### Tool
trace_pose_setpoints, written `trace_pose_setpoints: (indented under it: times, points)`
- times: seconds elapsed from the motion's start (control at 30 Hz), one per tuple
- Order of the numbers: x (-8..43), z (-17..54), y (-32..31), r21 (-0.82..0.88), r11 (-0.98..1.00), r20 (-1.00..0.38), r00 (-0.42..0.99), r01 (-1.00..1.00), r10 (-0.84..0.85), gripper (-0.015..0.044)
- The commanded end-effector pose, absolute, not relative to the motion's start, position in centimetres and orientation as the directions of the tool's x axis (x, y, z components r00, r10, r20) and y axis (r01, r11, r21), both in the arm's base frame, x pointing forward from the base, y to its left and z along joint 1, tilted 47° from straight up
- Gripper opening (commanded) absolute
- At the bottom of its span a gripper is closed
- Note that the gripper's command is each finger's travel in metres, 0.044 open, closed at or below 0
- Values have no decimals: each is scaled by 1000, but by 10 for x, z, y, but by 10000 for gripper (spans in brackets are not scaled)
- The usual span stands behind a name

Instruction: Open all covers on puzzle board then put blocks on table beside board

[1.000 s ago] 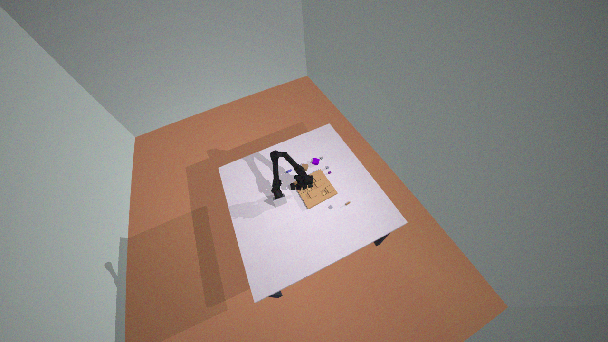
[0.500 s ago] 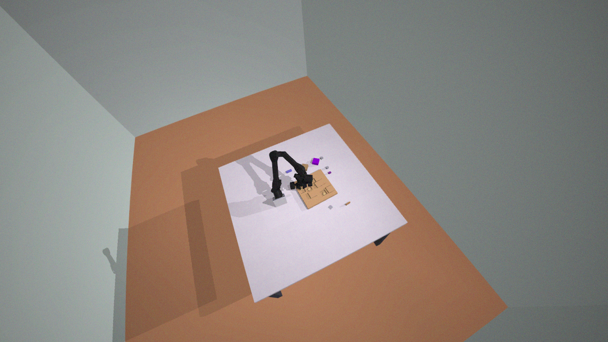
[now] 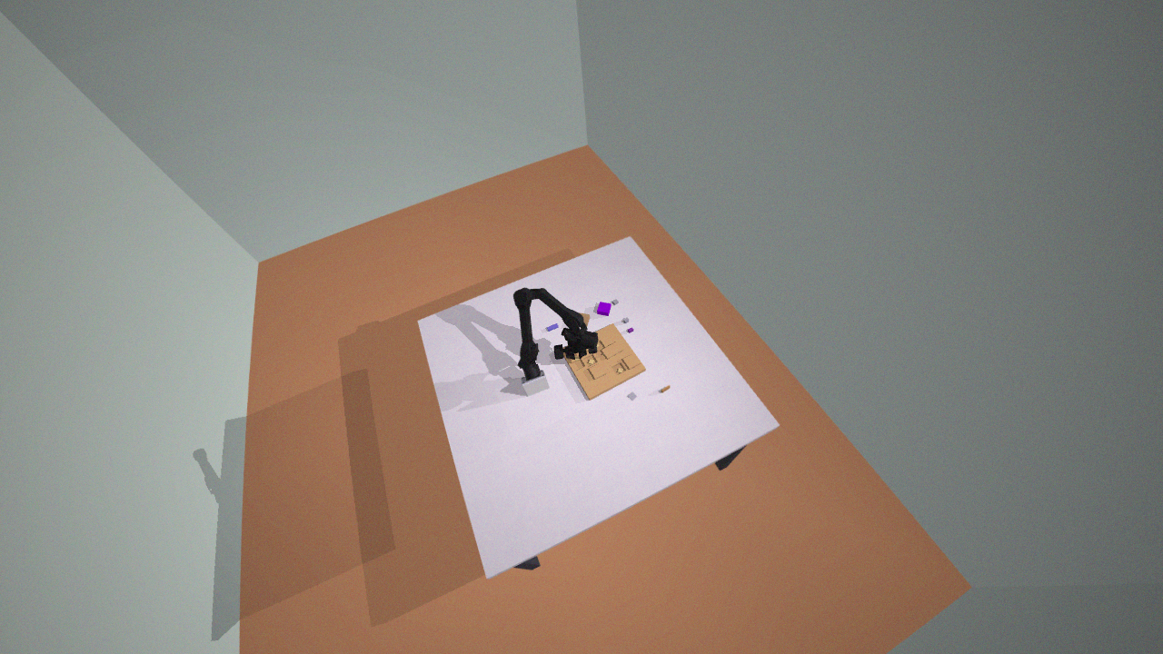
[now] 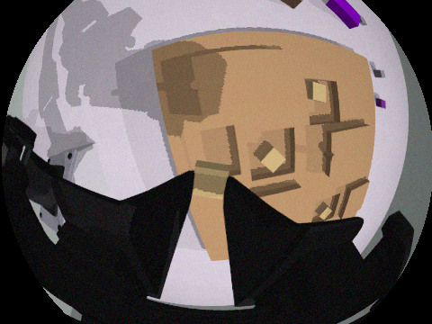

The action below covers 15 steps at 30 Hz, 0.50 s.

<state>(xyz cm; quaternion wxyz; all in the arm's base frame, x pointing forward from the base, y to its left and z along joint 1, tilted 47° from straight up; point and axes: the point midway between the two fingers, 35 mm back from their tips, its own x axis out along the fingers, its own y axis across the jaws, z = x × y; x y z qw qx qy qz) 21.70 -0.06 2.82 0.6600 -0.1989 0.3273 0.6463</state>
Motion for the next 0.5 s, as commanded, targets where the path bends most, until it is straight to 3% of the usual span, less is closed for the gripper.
trace_pose_setpoints:
  times: [0.0, 0.47]
  points:
    - [219, 36, -11, 153, 85, -695, -46, -985, 718, 80]
    - [224, 59, -20, 153, 88, -700, -46, -984, 713, 80]
